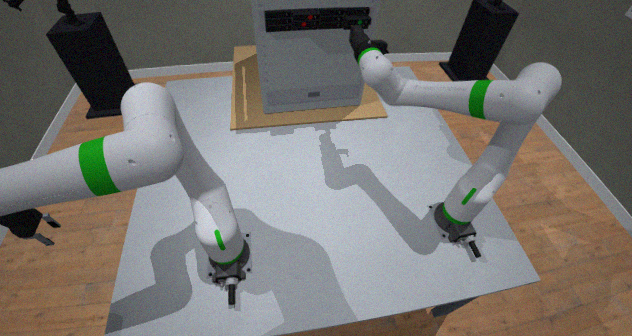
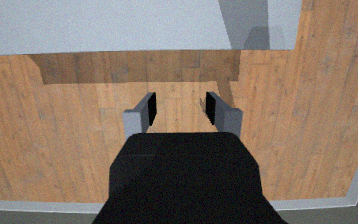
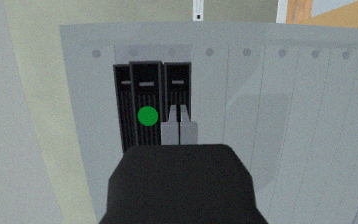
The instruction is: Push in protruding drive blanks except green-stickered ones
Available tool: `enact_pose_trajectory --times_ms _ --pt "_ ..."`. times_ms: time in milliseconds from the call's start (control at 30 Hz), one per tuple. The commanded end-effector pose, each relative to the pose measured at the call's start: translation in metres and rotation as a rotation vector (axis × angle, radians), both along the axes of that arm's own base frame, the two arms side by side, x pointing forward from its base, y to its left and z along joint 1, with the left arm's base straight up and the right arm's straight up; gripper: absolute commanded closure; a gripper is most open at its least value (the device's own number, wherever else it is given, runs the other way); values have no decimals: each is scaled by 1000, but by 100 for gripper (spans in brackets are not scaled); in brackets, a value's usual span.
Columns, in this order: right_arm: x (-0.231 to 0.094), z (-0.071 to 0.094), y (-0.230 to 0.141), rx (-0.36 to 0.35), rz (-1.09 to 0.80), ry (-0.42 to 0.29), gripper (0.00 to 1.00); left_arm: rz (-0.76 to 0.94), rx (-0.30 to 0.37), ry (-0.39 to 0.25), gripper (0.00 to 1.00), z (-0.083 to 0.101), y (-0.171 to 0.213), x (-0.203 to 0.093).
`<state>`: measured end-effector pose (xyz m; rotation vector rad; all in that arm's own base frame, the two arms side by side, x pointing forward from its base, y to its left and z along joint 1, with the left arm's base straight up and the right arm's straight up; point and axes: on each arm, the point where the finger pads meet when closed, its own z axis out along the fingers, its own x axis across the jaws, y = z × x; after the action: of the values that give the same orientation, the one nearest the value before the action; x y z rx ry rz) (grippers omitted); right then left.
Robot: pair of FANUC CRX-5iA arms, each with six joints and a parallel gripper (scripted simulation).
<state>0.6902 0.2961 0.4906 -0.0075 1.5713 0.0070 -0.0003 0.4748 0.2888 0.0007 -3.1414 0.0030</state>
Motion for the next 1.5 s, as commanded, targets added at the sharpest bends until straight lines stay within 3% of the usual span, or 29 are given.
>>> enact_pose_trajectory --times_ms 0,1467 --pt "0 1 0 1 0 -2 100 0 2 0 0 1 0 0" --pt "9 1 0 1 0 -2 100 0 2 0 0 1 0 0"
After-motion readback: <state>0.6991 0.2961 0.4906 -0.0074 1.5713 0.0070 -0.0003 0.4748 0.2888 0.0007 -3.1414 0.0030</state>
